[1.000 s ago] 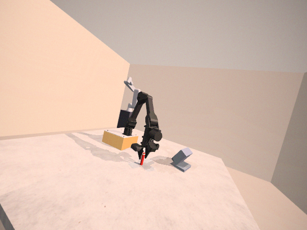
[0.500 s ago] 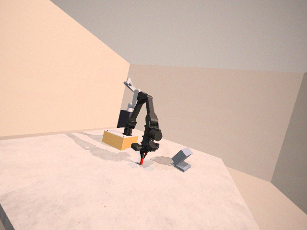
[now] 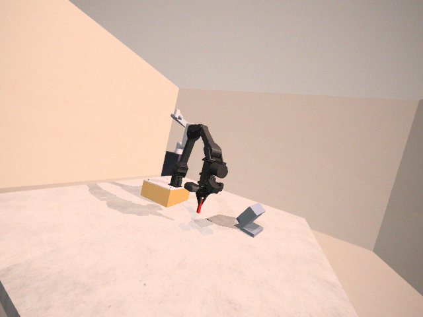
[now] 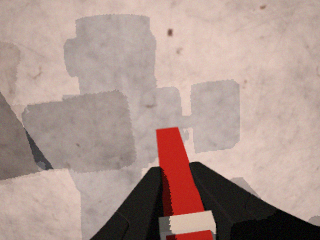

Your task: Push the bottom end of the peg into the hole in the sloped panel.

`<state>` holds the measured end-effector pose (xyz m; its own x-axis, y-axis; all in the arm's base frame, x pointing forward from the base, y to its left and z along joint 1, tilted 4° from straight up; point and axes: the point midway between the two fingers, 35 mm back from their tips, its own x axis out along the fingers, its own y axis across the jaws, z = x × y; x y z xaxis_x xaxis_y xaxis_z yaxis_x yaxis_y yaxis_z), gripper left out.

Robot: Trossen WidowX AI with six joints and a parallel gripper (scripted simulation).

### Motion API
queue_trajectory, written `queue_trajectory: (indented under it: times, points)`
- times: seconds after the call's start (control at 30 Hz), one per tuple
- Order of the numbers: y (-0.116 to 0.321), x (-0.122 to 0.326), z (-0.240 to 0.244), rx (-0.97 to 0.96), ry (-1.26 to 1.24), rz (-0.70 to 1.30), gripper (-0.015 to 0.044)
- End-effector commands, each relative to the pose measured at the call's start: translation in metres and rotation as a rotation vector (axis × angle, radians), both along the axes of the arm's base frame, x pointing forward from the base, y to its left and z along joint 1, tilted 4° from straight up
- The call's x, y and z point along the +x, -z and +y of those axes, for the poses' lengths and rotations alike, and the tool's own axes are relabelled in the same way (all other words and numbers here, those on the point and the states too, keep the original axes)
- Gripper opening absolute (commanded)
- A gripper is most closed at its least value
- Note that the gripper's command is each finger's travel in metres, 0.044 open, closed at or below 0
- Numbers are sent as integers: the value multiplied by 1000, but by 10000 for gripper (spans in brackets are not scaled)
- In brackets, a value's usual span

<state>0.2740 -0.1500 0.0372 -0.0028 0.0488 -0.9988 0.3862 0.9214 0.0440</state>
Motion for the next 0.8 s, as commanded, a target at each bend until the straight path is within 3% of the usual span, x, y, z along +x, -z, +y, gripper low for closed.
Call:
queue_trajectory:
  times: [0.0,0.77]
  points:
    - [-7,0,0,3,-3,0,0]
    - [-2,17,18,-91,-38,-37,0]
